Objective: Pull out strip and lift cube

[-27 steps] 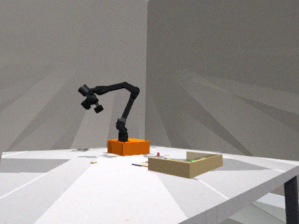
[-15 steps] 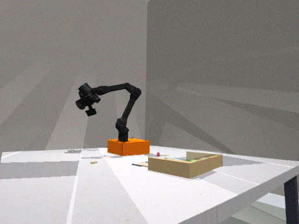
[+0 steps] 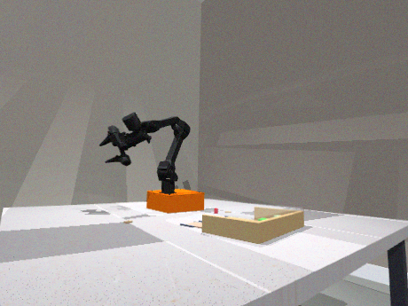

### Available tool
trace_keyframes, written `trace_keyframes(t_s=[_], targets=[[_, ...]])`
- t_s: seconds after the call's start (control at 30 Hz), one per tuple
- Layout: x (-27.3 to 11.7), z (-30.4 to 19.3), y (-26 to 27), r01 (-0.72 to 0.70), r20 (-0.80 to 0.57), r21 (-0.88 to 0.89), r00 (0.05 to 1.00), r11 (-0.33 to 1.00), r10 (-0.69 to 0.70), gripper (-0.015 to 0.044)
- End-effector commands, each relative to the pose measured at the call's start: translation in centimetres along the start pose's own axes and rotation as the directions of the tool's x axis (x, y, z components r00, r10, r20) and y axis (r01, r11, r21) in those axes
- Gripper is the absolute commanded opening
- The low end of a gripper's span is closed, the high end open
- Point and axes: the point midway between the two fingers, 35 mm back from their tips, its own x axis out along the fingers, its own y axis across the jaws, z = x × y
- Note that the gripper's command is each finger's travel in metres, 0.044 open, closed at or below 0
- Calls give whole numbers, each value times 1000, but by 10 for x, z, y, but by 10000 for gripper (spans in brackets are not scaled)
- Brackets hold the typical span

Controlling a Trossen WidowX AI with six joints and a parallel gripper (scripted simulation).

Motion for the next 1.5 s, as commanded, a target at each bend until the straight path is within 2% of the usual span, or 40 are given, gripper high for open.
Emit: trace_keyframes(t_s=[0.0, 0.2, 0.43, 0.63, 0.83, 0.9, 1.47], targets=[[-33, 43, 41, -133, 239, 31, 963, 991, 122, 400], [-98, 89, 102, -359, 523, -22, 791, 933, 316, 400], [-193, 103, 169, -597, 701, -213, 458, 773, 547, 400], [-280, 78, 217, -711, 691, -445, 115, 545, 714, 400], [-355, 23, 250, -706, 537, -660, -205, 257, 818, 400], [-363, 16, 252, -698, 512, -681, -237, 222, 825, 400], [-363, 16, 252, -698, 512, -681, -237, 222, 825, 400]])
